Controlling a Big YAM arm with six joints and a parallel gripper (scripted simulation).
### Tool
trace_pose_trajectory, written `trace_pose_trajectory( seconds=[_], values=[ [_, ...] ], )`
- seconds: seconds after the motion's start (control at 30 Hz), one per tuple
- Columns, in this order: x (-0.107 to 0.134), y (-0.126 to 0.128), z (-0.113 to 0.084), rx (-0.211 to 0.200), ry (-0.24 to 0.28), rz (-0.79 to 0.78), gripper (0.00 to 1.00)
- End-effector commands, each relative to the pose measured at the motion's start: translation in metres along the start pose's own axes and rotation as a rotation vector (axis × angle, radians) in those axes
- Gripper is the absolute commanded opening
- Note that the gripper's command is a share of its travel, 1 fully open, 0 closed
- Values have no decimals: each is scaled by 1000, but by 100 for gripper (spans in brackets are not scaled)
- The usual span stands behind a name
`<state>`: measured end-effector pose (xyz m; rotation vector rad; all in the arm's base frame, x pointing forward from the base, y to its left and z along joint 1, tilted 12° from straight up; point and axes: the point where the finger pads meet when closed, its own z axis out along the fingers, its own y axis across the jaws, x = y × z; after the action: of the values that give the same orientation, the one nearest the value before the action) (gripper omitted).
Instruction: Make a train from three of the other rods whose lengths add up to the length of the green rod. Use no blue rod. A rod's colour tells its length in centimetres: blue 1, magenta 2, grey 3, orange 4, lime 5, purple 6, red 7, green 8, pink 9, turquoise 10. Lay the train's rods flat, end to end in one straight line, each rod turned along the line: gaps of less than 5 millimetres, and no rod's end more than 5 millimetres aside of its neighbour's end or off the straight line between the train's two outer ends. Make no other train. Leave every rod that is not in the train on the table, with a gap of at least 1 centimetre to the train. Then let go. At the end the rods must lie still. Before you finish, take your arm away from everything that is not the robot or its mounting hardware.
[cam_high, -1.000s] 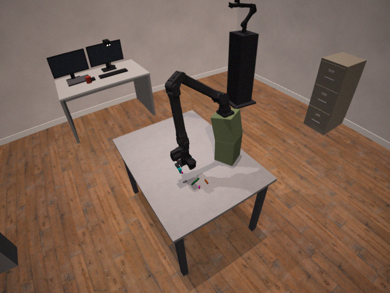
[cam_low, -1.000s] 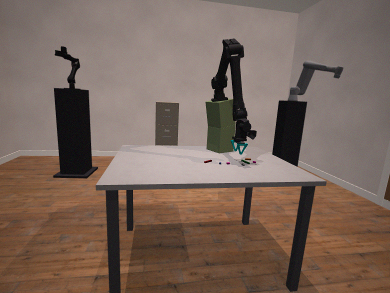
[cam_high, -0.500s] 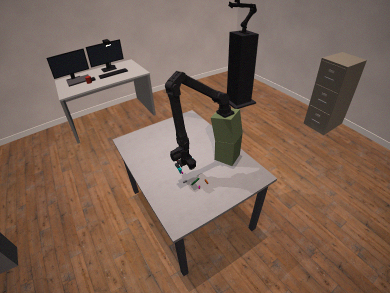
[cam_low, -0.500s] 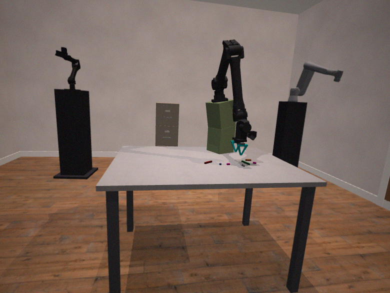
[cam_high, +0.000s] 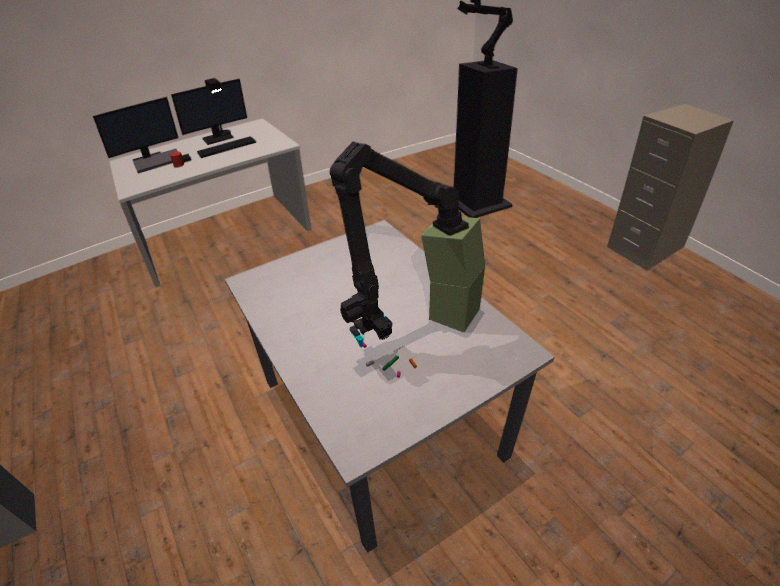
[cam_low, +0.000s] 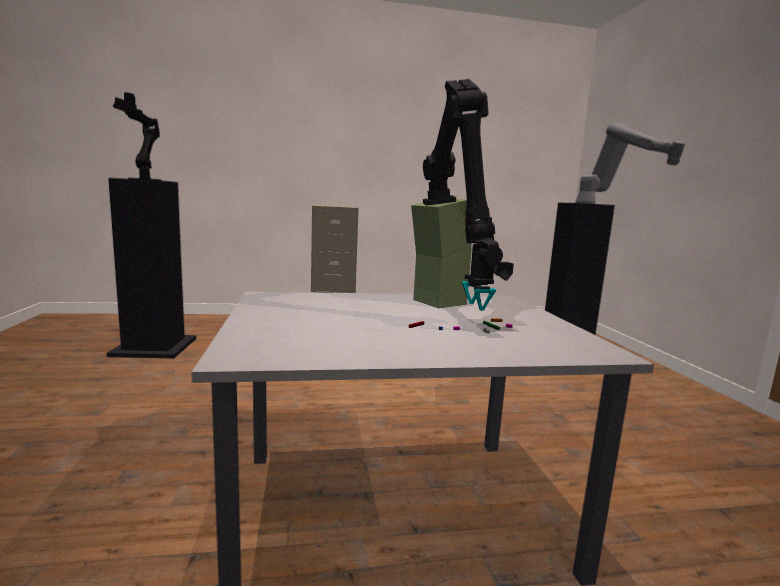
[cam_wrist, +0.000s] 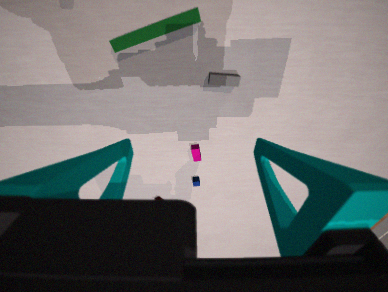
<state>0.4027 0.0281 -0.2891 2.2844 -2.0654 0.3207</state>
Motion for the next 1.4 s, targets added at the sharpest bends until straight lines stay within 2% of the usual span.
trace_pose_trajectory(
  seconds=[0.0, 1.37],
  values=[
    [-6, 8, 6, -25, 0, -27, 100],
    [-8, 8, 6, -24, 0, -40, 100]
  ],
)
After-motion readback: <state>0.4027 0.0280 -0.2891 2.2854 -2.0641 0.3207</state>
